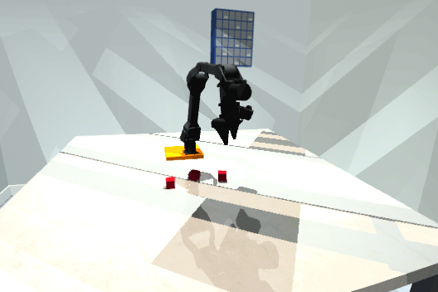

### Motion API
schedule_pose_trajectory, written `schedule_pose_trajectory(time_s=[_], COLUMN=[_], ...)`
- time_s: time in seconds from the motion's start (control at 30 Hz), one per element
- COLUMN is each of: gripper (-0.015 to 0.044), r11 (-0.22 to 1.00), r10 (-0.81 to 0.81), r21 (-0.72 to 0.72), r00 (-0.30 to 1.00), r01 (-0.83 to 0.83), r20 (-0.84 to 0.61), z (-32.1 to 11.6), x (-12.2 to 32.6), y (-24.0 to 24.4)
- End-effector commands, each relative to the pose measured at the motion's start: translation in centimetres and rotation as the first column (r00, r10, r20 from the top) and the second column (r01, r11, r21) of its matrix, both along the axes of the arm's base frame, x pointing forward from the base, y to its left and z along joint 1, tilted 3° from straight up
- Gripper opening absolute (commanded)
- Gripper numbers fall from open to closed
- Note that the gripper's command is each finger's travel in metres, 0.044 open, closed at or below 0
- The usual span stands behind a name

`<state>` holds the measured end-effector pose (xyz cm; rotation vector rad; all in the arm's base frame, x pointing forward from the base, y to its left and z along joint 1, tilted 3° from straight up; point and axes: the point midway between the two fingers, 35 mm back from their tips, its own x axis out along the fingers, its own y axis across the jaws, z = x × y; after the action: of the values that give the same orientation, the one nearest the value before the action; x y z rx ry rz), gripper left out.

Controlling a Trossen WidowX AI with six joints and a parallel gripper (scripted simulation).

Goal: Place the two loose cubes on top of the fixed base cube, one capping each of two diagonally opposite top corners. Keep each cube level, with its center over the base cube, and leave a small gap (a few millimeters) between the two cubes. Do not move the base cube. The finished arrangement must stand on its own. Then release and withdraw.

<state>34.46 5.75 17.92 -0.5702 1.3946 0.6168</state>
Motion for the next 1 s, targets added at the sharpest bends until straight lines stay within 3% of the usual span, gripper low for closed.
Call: schedule_pose_trajectory(time_s=[0.0, 0.13, 0.53, 0.7, 0.97], gripper=[0.0374, 0.0269, 0.0265, 0.0265, 0.0265], r11=[1.000, 1.000, 0.996, 0.996, 0.996], r10=[0.000, 0.009, 0.042, 0.044, 0.044], r21=[-0.001, -0.022, -0.075, -0.076, -0.077], r00=[1.000, 1.000, 0.995, 0.995, 0.995], r01=[0.000, -0.010, -0.049, -0.051, -0.051], r20=[-0.001, -0.014, -0.085, -0.089, -0.090], z=[0.0, -0.8, -4.0, -4.7, -10.2], x=[-0.1, -1.2, -7.5, -7.9, -8.0], y=[-0.1, -2.9, -10.9, -11.2, -11.3])
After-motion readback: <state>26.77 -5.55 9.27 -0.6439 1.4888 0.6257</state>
